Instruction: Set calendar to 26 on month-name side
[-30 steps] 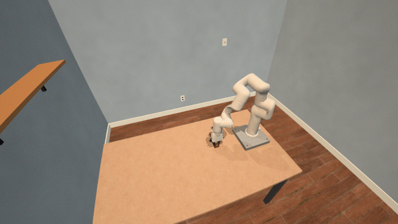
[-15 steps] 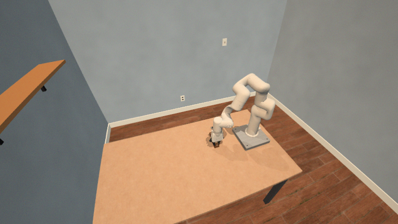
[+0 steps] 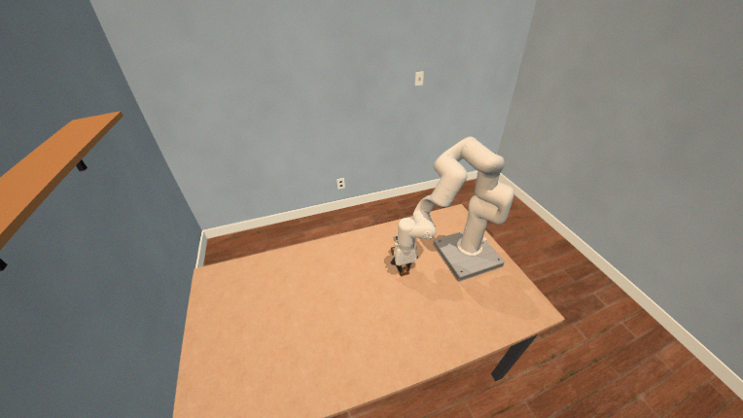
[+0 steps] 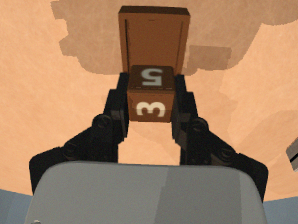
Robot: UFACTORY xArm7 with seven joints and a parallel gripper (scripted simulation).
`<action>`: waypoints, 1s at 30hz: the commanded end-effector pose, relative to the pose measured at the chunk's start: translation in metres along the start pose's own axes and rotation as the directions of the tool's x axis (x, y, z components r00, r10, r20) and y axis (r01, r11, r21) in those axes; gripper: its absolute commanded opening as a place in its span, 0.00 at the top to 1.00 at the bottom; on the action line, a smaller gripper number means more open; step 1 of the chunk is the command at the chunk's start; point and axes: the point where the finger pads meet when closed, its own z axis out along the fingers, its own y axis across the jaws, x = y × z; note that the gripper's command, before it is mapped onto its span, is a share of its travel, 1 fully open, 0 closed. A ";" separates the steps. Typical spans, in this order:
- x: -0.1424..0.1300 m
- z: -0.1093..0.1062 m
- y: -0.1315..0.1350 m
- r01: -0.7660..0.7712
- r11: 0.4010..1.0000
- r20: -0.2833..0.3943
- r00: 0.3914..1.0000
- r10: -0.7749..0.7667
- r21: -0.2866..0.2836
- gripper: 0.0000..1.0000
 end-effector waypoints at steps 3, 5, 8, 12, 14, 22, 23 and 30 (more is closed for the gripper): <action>0.000 -0.001 -0.001 0.000 1.000 0.001 1.000 0.000 0.003 0.71; 0.000 -0.001 -0.001 0.000 1.000 0.001 1.000 0.000 0.003 0.71; 0.000 -0.001 -0.001 0.000 1.000 0.001 1.000 0.000 0.003 0.71; 0.000 -0.001 -0.001 0.000 1.000 0.001 1.000 0.000 0.003 0.71; 0.000 -0.001 -0.001 0.000 1.000 0.001 1.000 0.000 0.003 0.71; 0.000 -0.001 -0.001 0.000 1.000 0.001 1.000 0.000 0.003 0.63; 0.000 -0.001 -0.001 0.000 1.000 0.001 1.000 0.000 0.003 0.63; 0.000 -0.001 -0.001 0.000 1.000 0.001 1.000 0.000 0.003 0.55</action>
